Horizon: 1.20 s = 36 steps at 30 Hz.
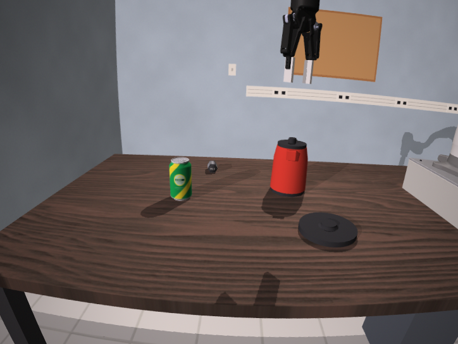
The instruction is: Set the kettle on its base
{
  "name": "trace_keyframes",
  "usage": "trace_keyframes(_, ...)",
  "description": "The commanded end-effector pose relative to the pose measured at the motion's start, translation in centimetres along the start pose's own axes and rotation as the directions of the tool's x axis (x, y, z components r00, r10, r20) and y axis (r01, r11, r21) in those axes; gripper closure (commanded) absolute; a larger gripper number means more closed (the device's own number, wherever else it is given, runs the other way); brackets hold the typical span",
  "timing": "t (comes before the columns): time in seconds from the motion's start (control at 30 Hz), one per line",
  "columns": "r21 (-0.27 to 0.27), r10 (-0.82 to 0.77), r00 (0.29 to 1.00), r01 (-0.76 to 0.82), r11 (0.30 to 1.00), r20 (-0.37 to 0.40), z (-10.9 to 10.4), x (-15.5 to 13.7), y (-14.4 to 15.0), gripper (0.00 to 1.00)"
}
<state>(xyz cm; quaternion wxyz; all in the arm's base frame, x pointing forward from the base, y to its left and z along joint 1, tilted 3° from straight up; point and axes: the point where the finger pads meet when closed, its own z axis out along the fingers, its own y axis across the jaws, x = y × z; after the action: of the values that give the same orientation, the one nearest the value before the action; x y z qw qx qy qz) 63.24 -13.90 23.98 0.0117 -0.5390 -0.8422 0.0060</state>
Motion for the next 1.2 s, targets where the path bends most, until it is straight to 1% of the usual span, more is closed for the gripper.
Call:
trace_keyframes(0.0, -0.005, -0.065, 0.998, 0.065, 0.998, -0.004, 0.2, -0.3, -0.2, 0.48)
trace_keyframes(0.23, -0.005, -0.284, 0.959, 0.284, 0.959, -0.006, 1.1, -1.5, -1.2, 0.48)
trace_keyframes(0.37, -0.005, -0.403, 0.915, 0.403, 0.915, -0.007, 1.6, -2.2, -1.8, 0.48)
trace_keyframes(0.5, -0.006, -0.514, 0.858, 0.514, 0.858, -0.007, 2.1, -2.8, -2.4, 0.48)
trace_keyframes(0.57, -0.006, -0.514, 0.858, 0.514, 0.858, -0.007, 2.1, -2.8, -2.4, 0.48)
trace_keyframes(0.8, -0.009, -0.686, 0.728, 0.686, 0.728, -0.008, 2.9, -3.8, -3.5, 0.48)
trace_keyframes(1.07, -0.012, -0.838, 0.546, 0.837, 0.546, -0.009, 3.9, -5.0, -4.7, 0.48)
trace_keyframes(1.13, -0.012, -0.838, 0.546, 0.837, 0.546, -0.009, 3.9, -5.0, -4.7, 0.48)
trace_keyframes(1.17, -0.012, -0.853, 0.522, 0.853, 0.522, -0.009, 4.0, -5.1, -4.8, 0.48)
